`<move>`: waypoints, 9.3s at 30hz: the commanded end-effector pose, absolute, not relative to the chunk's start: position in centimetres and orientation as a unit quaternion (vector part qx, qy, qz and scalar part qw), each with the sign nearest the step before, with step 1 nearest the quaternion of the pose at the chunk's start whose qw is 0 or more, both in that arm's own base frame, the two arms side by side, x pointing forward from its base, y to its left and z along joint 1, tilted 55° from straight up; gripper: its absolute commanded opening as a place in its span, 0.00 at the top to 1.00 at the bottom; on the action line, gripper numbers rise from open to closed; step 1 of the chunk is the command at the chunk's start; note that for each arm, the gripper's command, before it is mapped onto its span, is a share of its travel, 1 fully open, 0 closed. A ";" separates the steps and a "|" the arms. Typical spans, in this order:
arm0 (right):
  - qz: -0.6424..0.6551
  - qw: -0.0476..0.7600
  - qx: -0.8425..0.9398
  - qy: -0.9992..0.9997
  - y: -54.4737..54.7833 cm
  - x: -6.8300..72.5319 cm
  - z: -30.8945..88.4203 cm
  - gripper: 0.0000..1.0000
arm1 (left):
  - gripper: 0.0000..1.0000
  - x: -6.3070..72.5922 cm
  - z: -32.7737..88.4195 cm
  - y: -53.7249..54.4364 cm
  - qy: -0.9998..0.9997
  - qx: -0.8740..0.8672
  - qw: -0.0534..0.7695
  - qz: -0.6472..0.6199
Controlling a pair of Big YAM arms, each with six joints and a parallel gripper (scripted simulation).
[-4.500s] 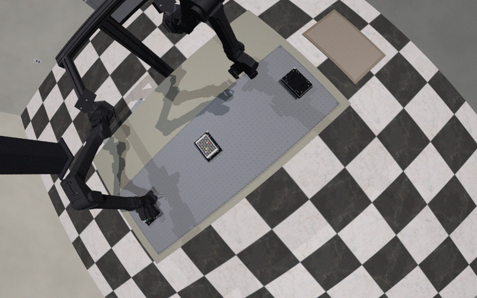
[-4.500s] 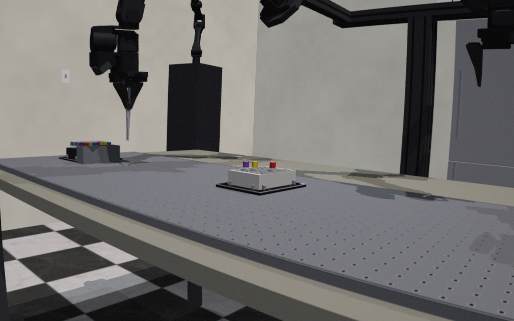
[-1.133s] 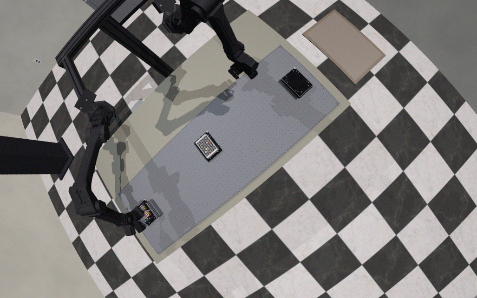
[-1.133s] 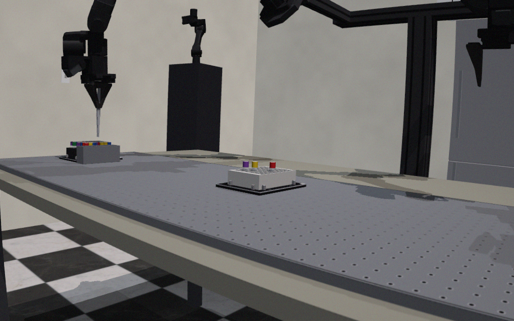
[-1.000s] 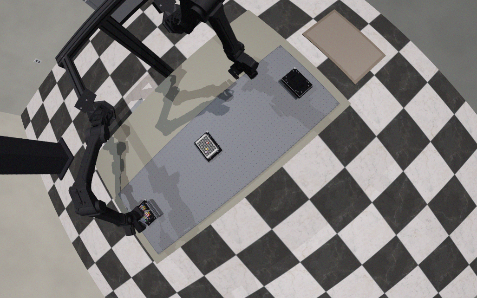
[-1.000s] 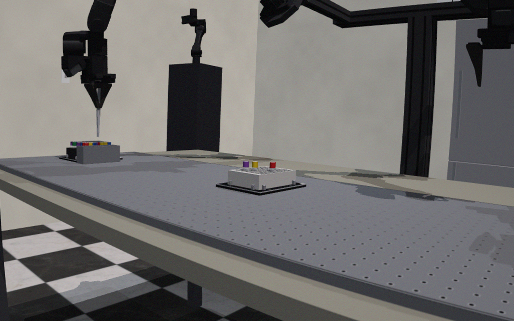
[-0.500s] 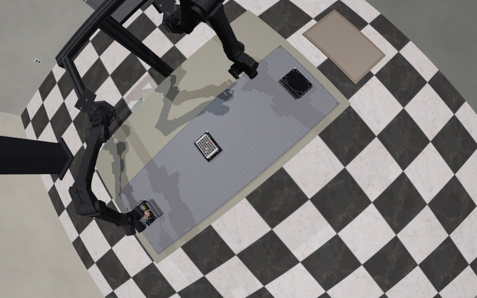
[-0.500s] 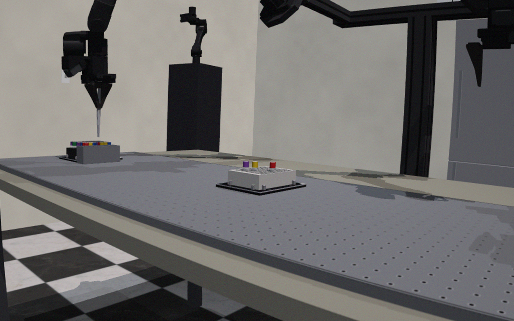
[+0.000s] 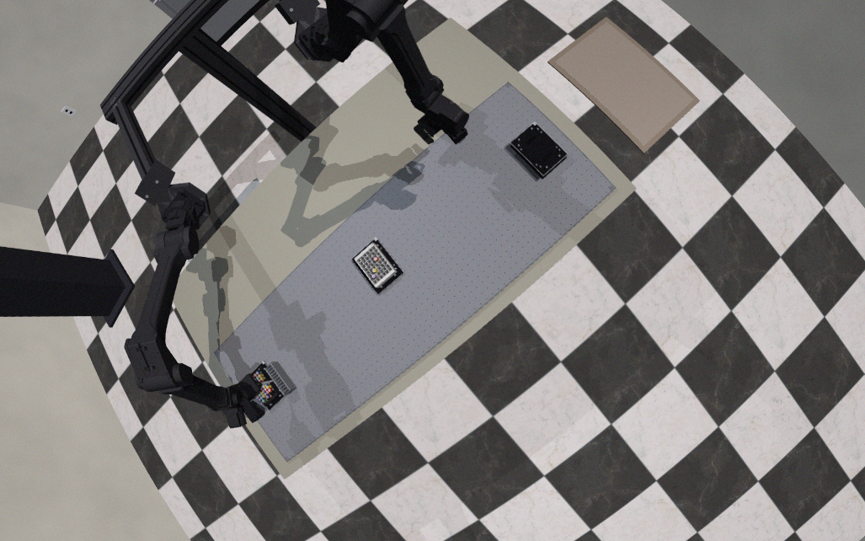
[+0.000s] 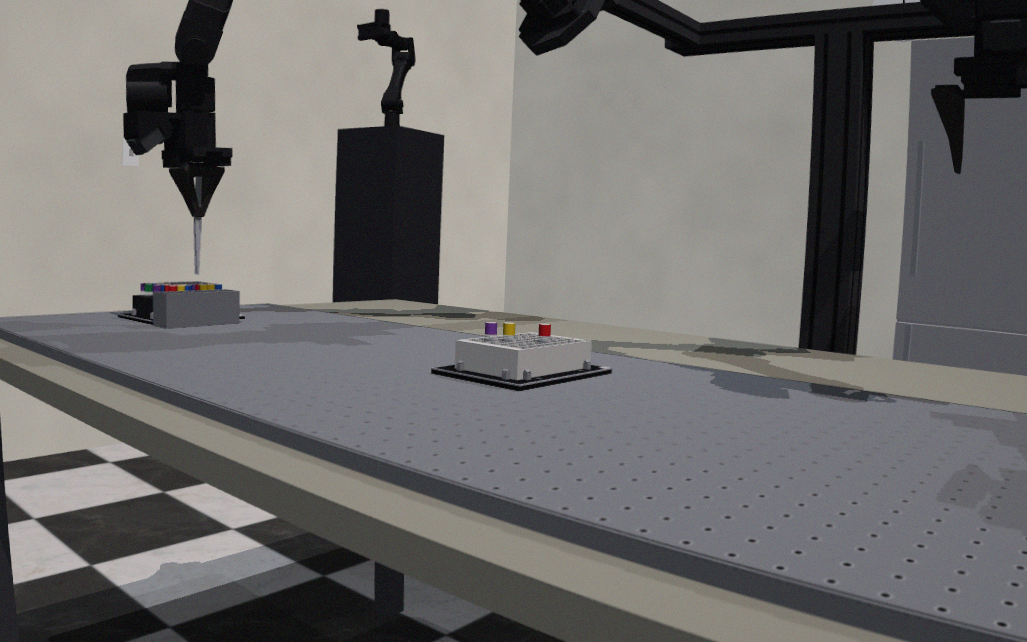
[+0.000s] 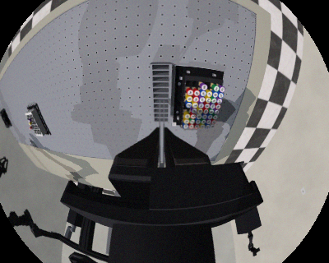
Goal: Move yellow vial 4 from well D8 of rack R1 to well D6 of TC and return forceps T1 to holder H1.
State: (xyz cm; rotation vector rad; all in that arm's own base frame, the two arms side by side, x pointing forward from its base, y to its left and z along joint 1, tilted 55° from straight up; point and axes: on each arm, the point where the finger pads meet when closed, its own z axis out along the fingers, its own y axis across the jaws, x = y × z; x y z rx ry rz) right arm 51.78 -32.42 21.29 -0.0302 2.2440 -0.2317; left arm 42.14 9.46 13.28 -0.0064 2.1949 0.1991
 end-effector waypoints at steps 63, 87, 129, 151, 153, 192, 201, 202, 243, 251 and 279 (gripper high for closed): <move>-0.095 0.438 -0.018 0.894 -32.3 53.4 21.6 0.93 | 0.00 42.4 15.0 9.8 0.876 0.002 0.473 0.090; -0.094 0.438 -0.017 0.894 -32.4 54.0 21.3 0.93 | 0.00 42.4 15.0 9.8 0.876 0.002 0.473 0.090; -0.094 0.439 -0.018 0.893 -32.5 54.9 20.8 0.93 | 0.00 42.4 15.0 9.8 0.876 0.002 0.473 0.090; -0.093 0.439 -0.017 0.894 -32.6 55.2 20.4 0.93 | 0.00 42.4 15.0 9.8 0.876 0.002 0.473 0.090; -0.093 0.439 -0.017 0.894 -32.6 55.2 20.4 0.93 | 0.00 42.4 15.0 9.8 0.876 0.002 0.473 0.090; -0.092 0.438 -0.017 0.894 -32.7 56.0 19.7 0.93 | 0.00 42.4 15.0 9.8 0.876 0.002 0.473 0.090; -0.094 0.440 -0.018 0.893 -32.7 56.2 20.0 0.93 | 0.00 42.4 15.0 9.8 0.876 0.002 0.473 0.090; -0.094 0.441 -0.018 0.893 -32.7 56.2 20.0 0.93 | 0.00 42.4 15.0 9.8 0.876 0.002 0.473 0.090; -0.093 0.438 -0.017 0.894 -32.8 57.0 19.0 0.93 | 0.00 42.4 15.0 9.8 0.876 0.002 0.473 0.090; -0.094 0.440 -0.017 0.893 -32.9 57.2 19.2 0.93 | 0.00 42.4 15.0 9.8 0.876 0.002 0.473 0.090; -0.094 0.440 -0.016 0.893 -33.1 57.6 18.9 0.93 | 0.00 42.4 15.0 9.8 0.876 0.002 0.473 0.090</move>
